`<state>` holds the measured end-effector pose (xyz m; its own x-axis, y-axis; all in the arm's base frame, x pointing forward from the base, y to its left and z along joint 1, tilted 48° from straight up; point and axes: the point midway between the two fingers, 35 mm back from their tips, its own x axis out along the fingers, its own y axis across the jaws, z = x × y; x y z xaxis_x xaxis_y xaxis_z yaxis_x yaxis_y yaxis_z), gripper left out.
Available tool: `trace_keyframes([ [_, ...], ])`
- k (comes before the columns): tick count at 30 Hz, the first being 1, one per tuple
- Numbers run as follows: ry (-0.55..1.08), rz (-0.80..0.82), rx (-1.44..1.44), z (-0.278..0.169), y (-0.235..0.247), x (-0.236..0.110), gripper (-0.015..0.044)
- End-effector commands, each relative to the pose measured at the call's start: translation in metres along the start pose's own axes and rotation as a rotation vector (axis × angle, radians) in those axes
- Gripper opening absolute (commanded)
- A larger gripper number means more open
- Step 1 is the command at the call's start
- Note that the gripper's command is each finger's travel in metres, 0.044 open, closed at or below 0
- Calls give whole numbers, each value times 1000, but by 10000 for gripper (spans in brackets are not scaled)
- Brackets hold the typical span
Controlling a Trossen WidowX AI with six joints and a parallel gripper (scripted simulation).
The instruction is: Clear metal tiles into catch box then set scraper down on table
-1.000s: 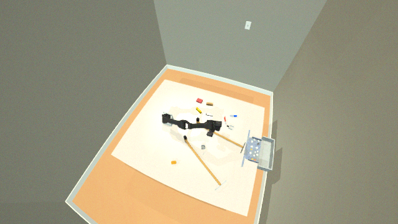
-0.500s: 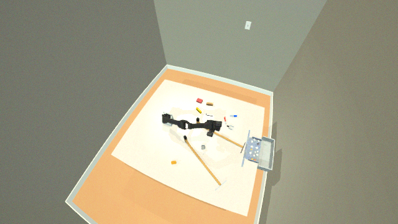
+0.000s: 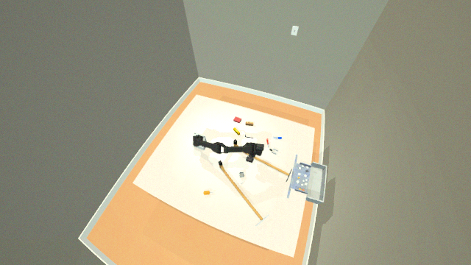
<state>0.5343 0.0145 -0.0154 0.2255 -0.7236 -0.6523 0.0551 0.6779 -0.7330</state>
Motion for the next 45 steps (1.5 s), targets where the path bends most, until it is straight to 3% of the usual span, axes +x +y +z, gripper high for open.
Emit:
trace_keyframes([
  [1, 0, 0, 0, 0, 0, 0, 0],
  [36, 1, 0, 0, 0, 0, 0, 0],
  [45, -75, -13, -15, 6, 9, -24, 236],
])
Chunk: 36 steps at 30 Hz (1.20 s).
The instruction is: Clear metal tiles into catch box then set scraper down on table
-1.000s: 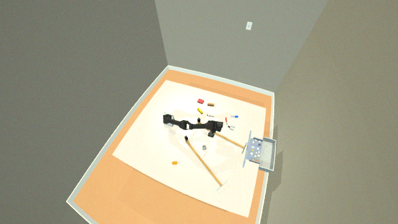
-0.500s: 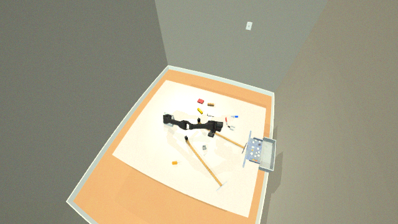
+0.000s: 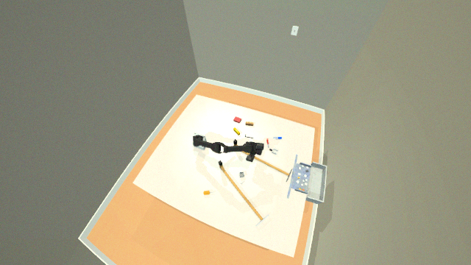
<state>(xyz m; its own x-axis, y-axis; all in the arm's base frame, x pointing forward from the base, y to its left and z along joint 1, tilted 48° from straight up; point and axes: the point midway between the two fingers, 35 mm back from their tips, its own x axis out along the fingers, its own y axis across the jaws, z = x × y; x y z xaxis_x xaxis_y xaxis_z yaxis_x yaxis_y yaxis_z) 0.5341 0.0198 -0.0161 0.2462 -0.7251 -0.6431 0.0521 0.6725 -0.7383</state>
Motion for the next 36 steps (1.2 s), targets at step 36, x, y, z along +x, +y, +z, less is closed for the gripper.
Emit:
trace_keyframes([
  [36, -478, -64, -52, 1, 48, -170, 440],
])
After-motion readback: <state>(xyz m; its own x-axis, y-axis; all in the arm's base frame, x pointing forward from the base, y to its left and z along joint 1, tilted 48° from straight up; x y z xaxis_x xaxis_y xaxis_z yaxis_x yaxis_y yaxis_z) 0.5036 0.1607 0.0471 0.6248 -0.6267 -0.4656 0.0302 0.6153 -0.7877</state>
